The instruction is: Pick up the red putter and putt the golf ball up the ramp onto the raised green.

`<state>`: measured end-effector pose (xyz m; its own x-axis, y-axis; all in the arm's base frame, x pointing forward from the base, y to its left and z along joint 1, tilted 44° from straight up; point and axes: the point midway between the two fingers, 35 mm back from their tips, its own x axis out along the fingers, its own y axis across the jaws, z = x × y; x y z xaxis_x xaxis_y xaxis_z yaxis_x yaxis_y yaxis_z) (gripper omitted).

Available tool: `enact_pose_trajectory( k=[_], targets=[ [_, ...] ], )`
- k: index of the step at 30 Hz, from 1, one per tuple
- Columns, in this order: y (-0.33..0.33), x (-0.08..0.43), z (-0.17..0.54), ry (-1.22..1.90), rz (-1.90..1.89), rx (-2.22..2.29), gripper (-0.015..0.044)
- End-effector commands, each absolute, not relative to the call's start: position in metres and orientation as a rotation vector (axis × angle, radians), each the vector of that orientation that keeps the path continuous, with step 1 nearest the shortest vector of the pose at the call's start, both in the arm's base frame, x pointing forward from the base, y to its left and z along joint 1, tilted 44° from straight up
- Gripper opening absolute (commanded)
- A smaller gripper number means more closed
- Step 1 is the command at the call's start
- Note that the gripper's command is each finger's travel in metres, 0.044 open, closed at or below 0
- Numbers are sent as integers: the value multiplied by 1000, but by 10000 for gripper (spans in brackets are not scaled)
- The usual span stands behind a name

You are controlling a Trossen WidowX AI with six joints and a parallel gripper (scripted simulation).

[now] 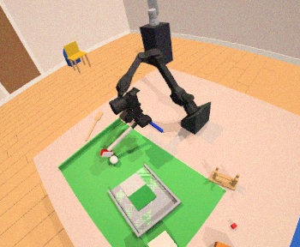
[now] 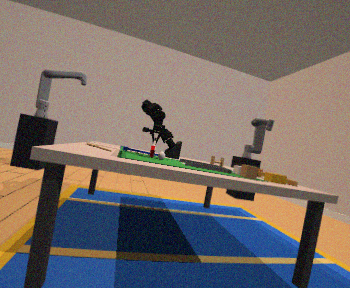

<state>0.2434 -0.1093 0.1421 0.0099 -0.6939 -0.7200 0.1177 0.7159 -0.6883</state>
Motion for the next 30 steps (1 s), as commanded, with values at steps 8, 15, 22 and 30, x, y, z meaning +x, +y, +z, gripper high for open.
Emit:
enact_pose_trajectory(
  k=[8,15,22,30],
  targets=[
    [-132,241,161,1423,-681,-517,0],
    [-131,240,159,1430,-683,-515,0],
    [-91,256,119,1432,-667,-503,0],
    [-34,256,65,1425,-675,-513,0]
  ],
)
